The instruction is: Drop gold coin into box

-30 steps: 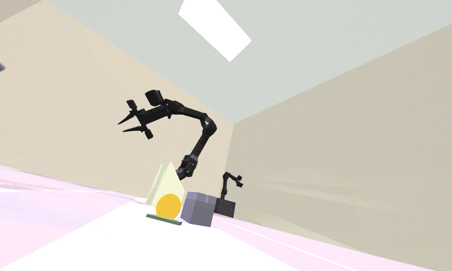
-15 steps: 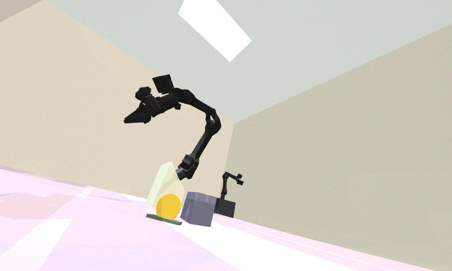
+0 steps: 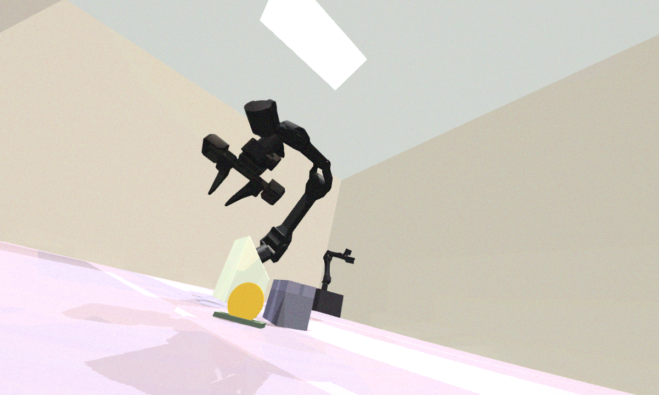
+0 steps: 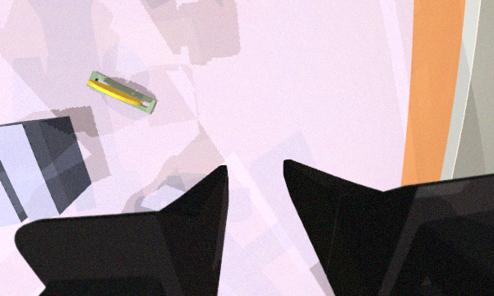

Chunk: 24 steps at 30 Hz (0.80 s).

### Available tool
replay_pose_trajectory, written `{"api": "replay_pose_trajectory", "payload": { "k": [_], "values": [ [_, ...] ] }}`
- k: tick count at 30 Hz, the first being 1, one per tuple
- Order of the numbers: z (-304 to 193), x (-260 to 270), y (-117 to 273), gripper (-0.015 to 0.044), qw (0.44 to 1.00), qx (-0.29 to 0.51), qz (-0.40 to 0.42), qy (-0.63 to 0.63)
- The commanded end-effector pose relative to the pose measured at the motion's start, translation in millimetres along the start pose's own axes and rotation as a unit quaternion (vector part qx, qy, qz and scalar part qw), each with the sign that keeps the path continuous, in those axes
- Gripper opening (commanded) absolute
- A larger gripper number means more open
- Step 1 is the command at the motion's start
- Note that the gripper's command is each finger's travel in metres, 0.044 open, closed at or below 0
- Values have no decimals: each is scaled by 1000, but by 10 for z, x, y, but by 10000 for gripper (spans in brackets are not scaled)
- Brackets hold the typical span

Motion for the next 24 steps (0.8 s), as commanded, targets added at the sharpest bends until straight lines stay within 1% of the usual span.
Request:
{"api": "replay_pose_trajectory", "payload": {
  "k": [1, 5, 7, 15, 16, 19, 24],
  "values": [
    [510, 336, -244, 161, 955, -29, 78, 285],
    [764, 577, -367, 161, 892, -58, 114, 434],
    [820, 638, -396, 161, 873, -67, 122, 468],
    [816, 669, -390, 161, 872, -67, 122, 469],
    [817, 677, -418, 161, 872, -67, 122, 469],
    [814, 770, -698, 161, 872, -68, 123, 469],
    [813, 784, -736, 161, 872, -68, 123, 469]
  ]
}}
Point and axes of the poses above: the point midway between the two fingers, 35 mm back from their tips, its own y axis back along the fingers, its own x axis across the jaws, z = x × y, the point moved 8 cm from there along y, back along the fingers, and after that the axes turned 15 degrees about y, right-handed, at the moved point
